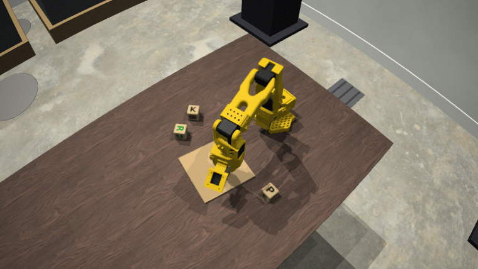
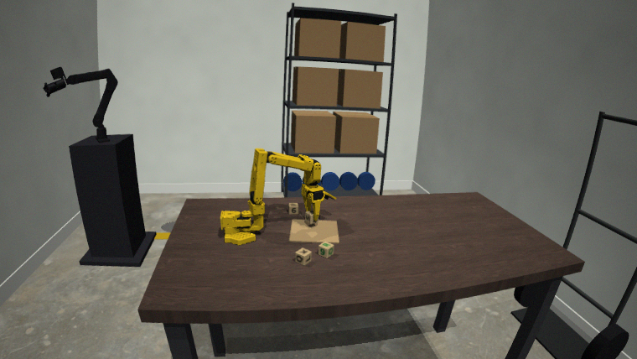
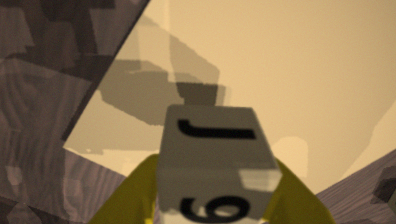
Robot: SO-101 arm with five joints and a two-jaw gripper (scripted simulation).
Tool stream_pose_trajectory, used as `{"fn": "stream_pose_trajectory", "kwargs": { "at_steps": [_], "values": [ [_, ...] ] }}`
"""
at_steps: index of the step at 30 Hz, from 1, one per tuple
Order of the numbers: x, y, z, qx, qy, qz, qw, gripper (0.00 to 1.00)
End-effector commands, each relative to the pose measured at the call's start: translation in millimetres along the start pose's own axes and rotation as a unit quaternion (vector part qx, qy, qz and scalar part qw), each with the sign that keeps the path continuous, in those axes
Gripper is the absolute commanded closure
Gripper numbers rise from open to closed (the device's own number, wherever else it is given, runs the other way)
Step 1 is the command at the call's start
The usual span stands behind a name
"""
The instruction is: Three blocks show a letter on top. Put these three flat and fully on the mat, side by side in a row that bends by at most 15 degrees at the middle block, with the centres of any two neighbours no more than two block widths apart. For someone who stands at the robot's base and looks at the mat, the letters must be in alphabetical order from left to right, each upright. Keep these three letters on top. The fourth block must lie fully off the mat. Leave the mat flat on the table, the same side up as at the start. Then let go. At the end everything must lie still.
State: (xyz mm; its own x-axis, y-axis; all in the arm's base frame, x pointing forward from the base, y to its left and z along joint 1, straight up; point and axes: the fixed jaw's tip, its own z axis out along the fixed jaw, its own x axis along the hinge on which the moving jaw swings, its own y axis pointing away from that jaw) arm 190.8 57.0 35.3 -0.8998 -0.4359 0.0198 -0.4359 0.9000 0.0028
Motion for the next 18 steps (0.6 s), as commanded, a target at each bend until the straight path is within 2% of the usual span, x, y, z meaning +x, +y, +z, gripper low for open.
{"fn": "stream_pose_trajectory", "kwargs": {
  "at_steps": [1, 9, 18],
  "values": [
    [-16.3, -3.0, -30.8, 0.012, -0.063, 0.001, 0.998, 1.0],
    [-12.2, -0.7, -49.8, 0.012, -0.063, 0.001, 0.998, 1.0],
    [-11.4, -0.4, -52.7, 0.012, -0.063, 0.001, 0.998, 1.0]
  ]
}}
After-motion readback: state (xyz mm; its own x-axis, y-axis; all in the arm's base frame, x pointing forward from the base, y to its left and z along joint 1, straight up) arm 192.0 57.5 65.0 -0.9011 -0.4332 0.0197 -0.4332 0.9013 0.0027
